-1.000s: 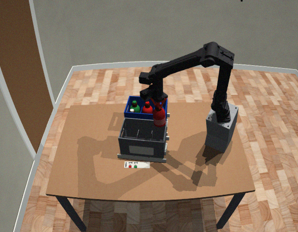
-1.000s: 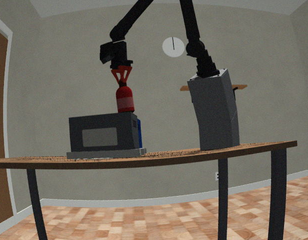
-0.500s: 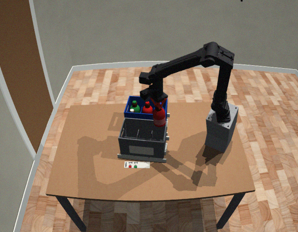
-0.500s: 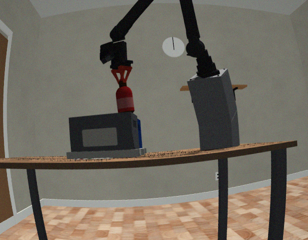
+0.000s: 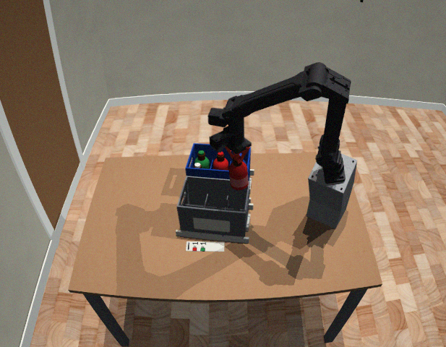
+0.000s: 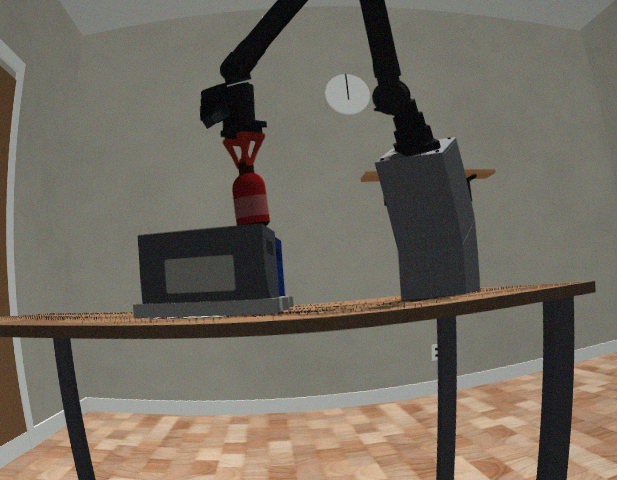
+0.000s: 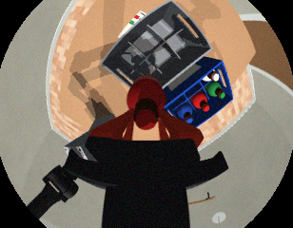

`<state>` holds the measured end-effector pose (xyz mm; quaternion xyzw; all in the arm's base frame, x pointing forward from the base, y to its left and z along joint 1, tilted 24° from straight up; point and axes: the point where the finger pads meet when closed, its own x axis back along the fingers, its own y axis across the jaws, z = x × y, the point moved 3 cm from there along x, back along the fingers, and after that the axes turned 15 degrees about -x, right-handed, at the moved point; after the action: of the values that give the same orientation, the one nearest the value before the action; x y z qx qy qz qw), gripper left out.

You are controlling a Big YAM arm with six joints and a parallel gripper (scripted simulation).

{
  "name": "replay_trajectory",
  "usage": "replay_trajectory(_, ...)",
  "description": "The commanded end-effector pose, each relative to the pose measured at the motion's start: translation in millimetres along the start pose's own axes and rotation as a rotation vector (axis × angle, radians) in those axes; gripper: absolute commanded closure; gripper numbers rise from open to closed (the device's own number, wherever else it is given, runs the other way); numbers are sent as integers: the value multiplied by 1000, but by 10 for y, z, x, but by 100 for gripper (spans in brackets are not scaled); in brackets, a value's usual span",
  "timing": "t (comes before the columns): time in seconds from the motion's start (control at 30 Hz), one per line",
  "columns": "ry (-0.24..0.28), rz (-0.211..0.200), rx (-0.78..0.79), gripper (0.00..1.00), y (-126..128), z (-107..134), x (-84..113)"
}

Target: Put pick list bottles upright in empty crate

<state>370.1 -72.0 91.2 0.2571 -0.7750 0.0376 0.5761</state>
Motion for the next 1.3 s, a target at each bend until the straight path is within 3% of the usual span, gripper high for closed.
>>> replay_trajectory(0.0, -50, 52, 19, 100, -122, -116, 202)
replay_trajectory(1.23, -55, 57, 23, 100, -165, -136, 224)
replay_trajectory(1.27, -47, 49, 13, 100, -162, -99, 162)
